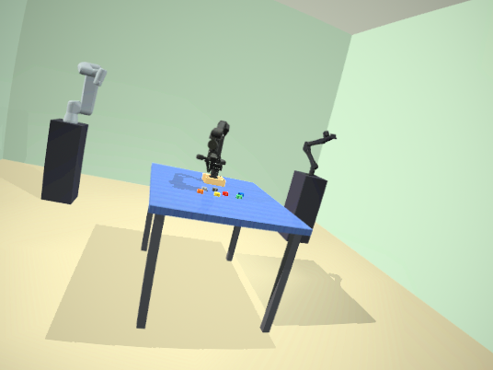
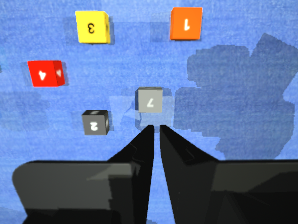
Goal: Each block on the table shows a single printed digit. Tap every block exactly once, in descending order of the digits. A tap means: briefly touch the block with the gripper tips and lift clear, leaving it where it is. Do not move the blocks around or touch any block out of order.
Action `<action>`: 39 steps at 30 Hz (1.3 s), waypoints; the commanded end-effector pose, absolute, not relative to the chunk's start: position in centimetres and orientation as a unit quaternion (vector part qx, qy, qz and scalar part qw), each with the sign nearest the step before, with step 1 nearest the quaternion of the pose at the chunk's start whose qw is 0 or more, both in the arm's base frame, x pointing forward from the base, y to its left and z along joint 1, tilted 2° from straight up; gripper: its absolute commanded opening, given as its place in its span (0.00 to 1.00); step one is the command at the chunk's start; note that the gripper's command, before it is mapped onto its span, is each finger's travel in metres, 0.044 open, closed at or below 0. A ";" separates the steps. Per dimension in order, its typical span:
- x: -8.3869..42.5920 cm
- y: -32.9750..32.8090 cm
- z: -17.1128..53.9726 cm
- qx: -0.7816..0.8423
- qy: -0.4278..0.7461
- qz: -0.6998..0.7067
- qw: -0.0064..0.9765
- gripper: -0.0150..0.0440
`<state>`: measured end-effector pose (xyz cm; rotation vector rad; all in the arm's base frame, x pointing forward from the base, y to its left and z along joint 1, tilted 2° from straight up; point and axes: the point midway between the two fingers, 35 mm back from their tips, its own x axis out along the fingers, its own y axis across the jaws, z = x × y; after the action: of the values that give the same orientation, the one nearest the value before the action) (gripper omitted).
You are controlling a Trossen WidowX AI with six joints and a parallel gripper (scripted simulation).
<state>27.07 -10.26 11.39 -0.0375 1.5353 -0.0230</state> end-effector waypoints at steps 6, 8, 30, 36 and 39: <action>28.0 -5.5 11.9 -0.011 0.702 -0.008 0.712 0.29; 28.4 -2.8 11.8 -0.009 0.702 -0.007 0.712 0.29; 23.9 16.6 11.1 -0.007 0.703 -0.003 0.711 0.29; 24.0 16.4 3.5 -0.007 0.703 -0.003 0.711 0.29; 24.0 16.4 3.3 -0.007 0.703 -0.003 0.711 0.29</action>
<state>24.18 16.50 5.10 -0.0203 1.5601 -0.0051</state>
